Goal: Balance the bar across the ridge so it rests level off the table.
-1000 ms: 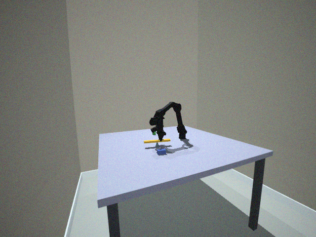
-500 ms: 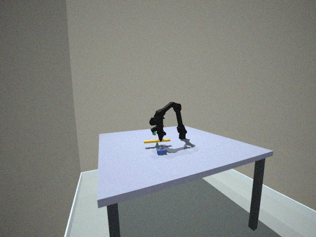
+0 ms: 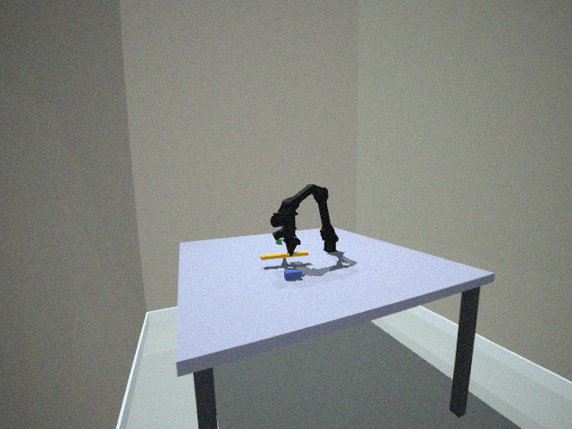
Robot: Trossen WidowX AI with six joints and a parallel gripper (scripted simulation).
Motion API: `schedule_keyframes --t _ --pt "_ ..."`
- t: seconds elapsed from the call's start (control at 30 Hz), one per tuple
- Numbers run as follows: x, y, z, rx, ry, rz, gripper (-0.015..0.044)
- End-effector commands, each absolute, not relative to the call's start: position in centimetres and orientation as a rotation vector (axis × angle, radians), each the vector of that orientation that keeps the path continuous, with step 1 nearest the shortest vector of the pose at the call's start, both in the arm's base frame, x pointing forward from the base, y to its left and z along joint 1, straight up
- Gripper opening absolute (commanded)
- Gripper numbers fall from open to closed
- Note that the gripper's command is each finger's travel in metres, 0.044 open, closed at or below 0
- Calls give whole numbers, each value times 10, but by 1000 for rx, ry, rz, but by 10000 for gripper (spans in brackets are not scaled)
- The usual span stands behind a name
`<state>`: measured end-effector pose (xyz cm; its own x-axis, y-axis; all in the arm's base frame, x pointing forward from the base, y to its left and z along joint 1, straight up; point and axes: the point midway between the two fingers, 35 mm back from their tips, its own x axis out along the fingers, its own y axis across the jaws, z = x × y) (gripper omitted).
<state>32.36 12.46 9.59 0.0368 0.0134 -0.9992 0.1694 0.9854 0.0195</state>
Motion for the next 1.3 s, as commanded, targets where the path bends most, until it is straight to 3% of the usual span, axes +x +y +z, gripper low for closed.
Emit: schedule_keyframes --t 0.0,1.27 --pt "324 125 96 146 1531 -120 167" --pt "324 125 96 146 1531 -120 185"
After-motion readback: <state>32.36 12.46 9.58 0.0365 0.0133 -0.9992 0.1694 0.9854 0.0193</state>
